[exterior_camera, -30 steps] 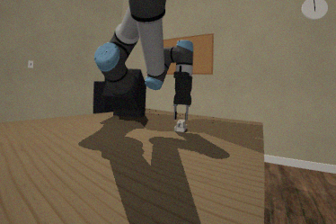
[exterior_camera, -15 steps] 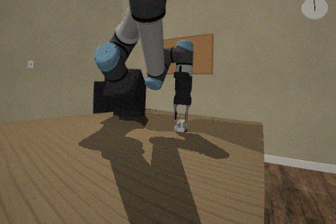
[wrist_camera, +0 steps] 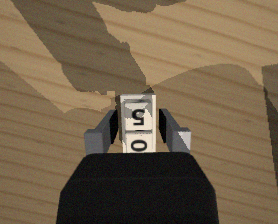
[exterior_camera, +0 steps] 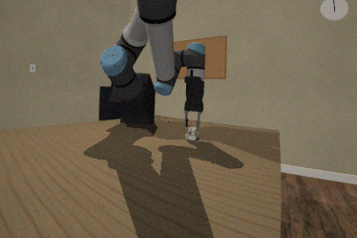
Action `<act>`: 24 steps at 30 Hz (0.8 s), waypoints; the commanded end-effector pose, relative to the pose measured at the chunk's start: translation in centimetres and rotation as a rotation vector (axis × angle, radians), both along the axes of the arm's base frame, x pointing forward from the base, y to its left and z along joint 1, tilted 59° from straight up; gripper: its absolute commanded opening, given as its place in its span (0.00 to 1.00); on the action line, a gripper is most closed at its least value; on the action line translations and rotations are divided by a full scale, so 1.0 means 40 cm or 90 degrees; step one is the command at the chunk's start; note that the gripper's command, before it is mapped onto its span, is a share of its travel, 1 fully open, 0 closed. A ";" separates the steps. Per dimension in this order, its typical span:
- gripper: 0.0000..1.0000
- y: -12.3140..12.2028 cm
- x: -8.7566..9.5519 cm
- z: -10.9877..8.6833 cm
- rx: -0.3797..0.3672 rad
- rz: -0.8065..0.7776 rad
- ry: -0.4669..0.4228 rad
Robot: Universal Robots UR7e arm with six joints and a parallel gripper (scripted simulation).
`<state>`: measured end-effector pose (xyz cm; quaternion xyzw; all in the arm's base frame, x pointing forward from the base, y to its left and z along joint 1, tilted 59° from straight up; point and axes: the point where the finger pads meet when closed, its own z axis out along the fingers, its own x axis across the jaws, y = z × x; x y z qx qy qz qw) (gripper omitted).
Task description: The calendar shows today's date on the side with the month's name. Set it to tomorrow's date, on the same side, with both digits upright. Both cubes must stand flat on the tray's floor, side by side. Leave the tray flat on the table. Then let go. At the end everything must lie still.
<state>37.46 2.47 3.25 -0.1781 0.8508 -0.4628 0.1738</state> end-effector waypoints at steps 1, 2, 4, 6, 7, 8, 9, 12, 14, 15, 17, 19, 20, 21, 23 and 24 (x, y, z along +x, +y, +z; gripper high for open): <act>0.87 0.001 0.000 0.000 0.000 0.000 0.000; 0.87 0.001 0.000 0.000 0.000 0.000 0.000; 0.87 0.001 0.000 0.000 0.000 0.000 0.000; 0.87 0.001 0.000 0.000 0.000 0.000 0.000; 0.87 0.001 0.000 0.000 0.000 0.000 0.000; 0.87 0.001 0.000 0.000 0.000 0.000 0.000; 0.87 0.001 0.000 0.000 0.000 0.000 0.000; 0.87 -0.001 0.001 -0.001 0.000 0.000 0.000; 0.87 -0.003 0.003 -0.002 0.000 0.000 0.000; 0.87 -0.005 0.004 -0.004 0.000 0.000 0.000; 0.87 -0.009 0.006 -0.007 0.000 0.000 0.000; 0.87 -0.015 0.010 -0.010 0.000 0.000 0.000; 0.87 -0.017 0.012 -0.012 0.000 0.000 0.000; 0.87 -0.017 0.012 -0.012 0.000 0.000 0.000; 0.87 -0.021 0.014 -0.015 0.000 0.000 0.000; 0.87 -0.024 0.016 -0.017 0.000 0.000 0.000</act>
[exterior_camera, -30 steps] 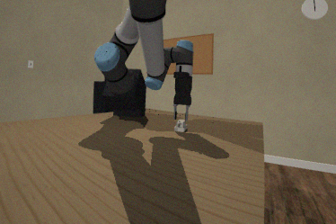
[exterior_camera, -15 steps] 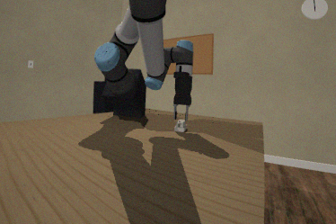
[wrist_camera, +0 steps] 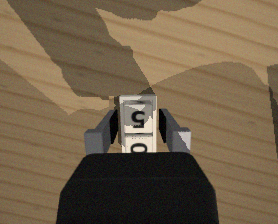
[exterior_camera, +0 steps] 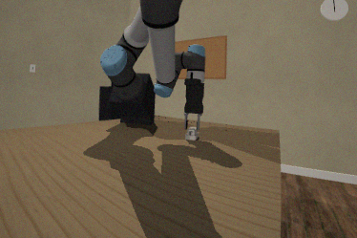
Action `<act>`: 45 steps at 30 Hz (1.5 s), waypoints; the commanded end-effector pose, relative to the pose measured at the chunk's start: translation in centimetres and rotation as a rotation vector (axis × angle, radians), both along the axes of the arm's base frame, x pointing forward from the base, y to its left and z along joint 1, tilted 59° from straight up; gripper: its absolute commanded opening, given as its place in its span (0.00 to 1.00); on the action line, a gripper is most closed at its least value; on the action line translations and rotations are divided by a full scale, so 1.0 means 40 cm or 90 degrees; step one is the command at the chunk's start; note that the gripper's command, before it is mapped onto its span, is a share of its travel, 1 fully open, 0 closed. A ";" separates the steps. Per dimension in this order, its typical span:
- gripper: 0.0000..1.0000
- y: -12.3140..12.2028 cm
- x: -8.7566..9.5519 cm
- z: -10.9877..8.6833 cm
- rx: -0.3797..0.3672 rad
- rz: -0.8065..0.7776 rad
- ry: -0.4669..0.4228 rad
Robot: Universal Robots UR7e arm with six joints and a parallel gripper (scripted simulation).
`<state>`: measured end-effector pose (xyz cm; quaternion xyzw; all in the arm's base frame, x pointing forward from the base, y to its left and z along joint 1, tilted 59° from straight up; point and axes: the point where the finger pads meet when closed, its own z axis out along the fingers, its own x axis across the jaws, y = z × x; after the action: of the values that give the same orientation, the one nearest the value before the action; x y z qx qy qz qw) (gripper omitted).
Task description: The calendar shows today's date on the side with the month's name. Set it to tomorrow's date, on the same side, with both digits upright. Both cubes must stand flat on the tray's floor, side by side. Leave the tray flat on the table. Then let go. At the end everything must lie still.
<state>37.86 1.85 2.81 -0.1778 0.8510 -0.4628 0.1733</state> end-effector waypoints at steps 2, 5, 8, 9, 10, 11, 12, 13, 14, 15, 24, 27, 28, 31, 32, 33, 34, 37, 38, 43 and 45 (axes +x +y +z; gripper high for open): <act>0.87 -0.014 0.010 -0.010 0.000 0.001 -0.001; 0.87 -0.023 0.015 -0.016 0.000 0.001 -0.001; 0.87 -0.030 0.020 -0.021 0.000 0.001 -0.001; 0.87 -0.031 0.021 -0.022 0.000 0.001 -0.001; 0.87 -0.033 0.021 -0.023 0.000 0.001 -0.001; 0.87 -0.033 0.022 -0.024 0.000 0.001 -0.001; 0.87 -0.034 0.022 -0.024 0.000 0.001 -0.001; 0.87 -0.034 0.022 -0.024 0.000 0.001 -0.001; 0.87 -0.034 0.022 -0.024 0.000 0.001 -0.001; 0.87 -0.034 0.022 -0.024 0.000 0.001 -0.001; 0.87 -0.035 0.023 -0.024 0.000 0.001 -0.001; 0.87 -0.035 0.023 -0.024 0.000 0.001 -0.001; 0.87 -0.035 0.023 -0.024 0.000 0.001 -0.001; 0.87 -0.035 0.023 -0.024 0.000 0.001 -0.001; 0.87 -0.035 0.023 -0.024 0.000 0.001 -0.001; 0.87 -0.035 0.023 -0.024 0.000 0.001 -0.001; 0.87 -0.035 0.023 -0.024 0.000 0.001 -0.001; 0.87 -0.035 0.023 -0.024 0.000 0.001 -0.001; 0.87 -0.035 0.023 -0.024 0.000 0.001 -0.001; 0.87 -0.035 0.023 -0.024 0.000 0.001 -0.001; 0.87 -0.035 0.023 -0.024 0.000 0.001 -0.001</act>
<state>38.75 0.44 1.81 -0.1781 0.8508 -0.4627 0.1738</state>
